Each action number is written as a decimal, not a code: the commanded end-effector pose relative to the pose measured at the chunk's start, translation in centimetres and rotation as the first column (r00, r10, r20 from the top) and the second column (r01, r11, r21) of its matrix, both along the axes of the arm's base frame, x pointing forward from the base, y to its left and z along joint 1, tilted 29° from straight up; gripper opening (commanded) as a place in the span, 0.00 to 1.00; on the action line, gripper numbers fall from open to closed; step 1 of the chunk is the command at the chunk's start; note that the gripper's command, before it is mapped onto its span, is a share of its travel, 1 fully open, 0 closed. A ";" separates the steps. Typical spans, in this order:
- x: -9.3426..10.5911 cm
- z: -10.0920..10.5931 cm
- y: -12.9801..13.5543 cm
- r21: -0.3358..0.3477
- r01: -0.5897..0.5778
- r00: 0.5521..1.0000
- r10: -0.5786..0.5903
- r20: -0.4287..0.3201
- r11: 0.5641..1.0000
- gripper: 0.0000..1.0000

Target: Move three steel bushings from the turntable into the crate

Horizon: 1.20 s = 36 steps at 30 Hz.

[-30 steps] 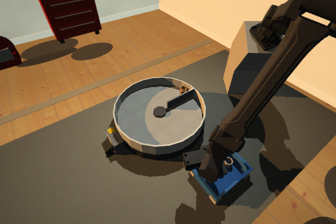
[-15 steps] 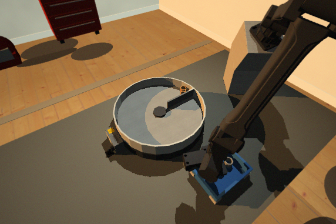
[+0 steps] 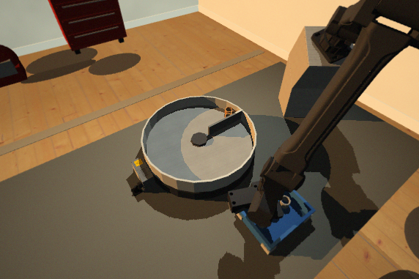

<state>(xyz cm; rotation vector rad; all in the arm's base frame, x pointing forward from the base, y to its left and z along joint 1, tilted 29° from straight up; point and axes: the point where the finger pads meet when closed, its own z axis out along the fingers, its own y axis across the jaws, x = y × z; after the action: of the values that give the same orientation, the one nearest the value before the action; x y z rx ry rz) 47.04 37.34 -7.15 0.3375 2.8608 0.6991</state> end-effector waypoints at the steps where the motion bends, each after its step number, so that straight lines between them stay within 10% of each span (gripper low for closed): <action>1: 0.7 0.4 1.0 0.013 0.002 1.000 -0.003 0.017 1.000 0.00; 36: 0.7 0.4 1.0 0.013 0.002 1.000 -0.002 0.017 1.000 0.14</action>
<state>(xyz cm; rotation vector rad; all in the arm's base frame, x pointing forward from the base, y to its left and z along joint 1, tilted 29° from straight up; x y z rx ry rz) 47.05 37.34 -7.13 0.3377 2.8605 0.6993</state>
